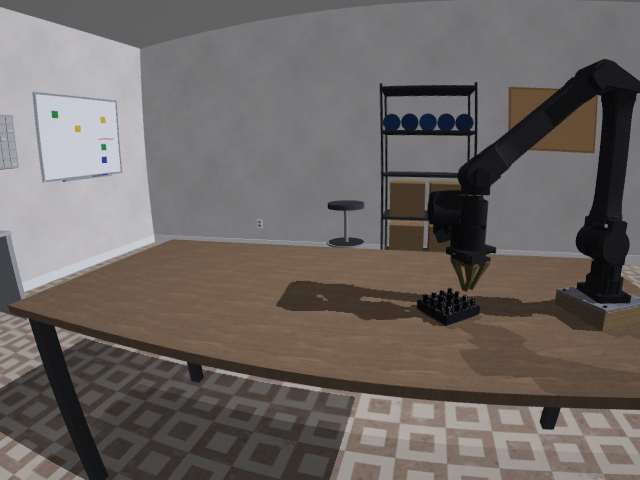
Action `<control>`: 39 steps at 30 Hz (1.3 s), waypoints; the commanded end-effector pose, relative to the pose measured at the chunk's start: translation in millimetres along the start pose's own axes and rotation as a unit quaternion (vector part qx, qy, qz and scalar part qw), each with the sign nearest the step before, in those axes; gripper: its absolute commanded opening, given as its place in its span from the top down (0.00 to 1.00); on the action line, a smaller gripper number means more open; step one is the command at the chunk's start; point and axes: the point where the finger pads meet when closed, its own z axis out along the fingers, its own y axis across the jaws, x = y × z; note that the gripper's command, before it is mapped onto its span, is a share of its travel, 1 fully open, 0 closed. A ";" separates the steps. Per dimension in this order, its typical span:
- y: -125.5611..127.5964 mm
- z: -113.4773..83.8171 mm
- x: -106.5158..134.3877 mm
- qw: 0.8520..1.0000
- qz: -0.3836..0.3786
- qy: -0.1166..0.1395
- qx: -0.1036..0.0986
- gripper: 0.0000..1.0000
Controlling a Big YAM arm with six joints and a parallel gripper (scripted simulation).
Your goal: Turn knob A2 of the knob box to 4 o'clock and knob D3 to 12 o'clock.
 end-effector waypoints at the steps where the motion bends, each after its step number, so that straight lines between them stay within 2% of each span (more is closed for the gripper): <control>1: 15.3 -11.7 -4.3 1.000 -0.002 -0.009 -0.011 0.82; 22: 15.4 -11.8 -4.4 1.000 -0.003 -0.009 -0.011 0.82; 26: 19.8 -14.7 -13.3 1.000 -0.022 -0.011 -0.014 0.82; 33: 23.1 -18.2 -29.1 0.990 -0.139 -0.011 -0.013 0.82; 35: 23.1 -18.2 -29.1 0.990 -0.139 -0.011 -0.013 0.82; 39: 26.0 -20.4 -37.0 0.977 -0.213 -0.012 -0.013 0.82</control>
